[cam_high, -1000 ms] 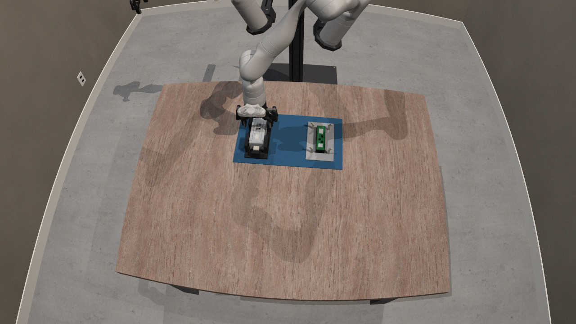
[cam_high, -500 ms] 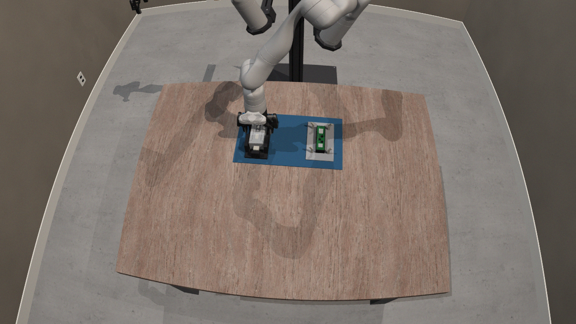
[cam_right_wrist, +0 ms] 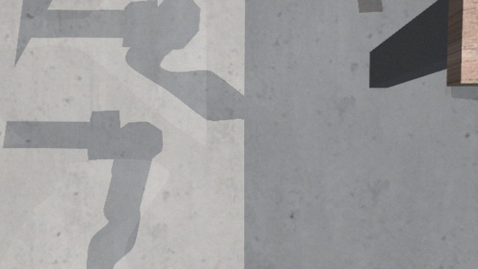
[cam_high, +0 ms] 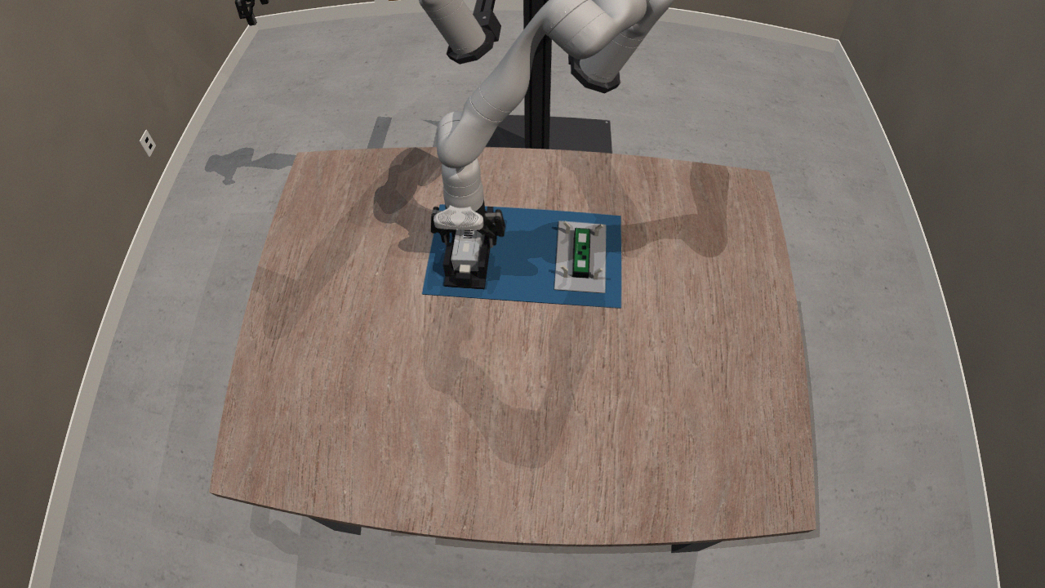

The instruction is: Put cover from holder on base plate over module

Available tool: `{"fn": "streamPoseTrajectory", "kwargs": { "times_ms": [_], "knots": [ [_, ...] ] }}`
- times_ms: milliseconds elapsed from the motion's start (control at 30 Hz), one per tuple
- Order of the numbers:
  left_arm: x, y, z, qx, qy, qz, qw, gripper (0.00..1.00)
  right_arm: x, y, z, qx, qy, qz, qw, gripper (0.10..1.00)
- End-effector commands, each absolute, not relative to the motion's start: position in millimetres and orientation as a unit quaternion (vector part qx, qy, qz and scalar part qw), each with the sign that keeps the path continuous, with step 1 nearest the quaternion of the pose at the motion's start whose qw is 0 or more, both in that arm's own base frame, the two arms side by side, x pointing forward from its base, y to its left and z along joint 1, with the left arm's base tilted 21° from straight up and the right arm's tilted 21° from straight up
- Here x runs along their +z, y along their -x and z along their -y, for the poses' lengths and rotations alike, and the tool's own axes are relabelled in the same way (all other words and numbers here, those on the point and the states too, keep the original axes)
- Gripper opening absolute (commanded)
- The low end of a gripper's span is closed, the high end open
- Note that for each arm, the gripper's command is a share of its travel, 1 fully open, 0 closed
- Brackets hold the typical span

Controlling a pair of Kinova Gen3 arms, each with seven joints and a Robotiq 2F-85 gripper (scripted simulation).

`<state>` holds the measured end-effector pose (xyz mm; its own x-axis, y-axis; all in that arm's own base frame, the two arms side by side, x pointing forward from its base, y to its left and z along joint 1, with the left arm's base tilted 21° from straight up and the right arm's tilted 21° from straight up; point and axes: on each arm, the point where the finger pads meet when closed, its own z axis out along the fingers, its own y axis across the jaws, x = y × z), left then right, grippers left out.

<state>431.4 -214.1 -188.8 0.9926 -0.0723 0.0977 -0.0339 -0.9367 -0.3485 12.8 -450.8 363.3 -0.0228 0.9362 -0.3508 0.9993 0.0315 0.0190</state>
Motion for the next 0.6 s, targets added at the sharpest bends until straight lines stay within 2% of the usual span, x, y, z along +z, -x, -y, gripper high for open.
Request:
{"fn": "streamPoseTrajectory", "kwargs": {
  "times_ms": [0,567],
  "knots": [
    [-187.6,-432.0,215.4,-0.056,0.983,-0.027,0.175,0.999,363.9,-12.6,450.9,-0.118,-0.686,-0.705,0.135,0.999],
    [-185.6,-431.8,216.1,-0.056,0.983,-0.027,0.175,0.999,363.9,-12.6,450.9,-0.118,-0.686,-0.705,0.135,0.999]
  ]
}}
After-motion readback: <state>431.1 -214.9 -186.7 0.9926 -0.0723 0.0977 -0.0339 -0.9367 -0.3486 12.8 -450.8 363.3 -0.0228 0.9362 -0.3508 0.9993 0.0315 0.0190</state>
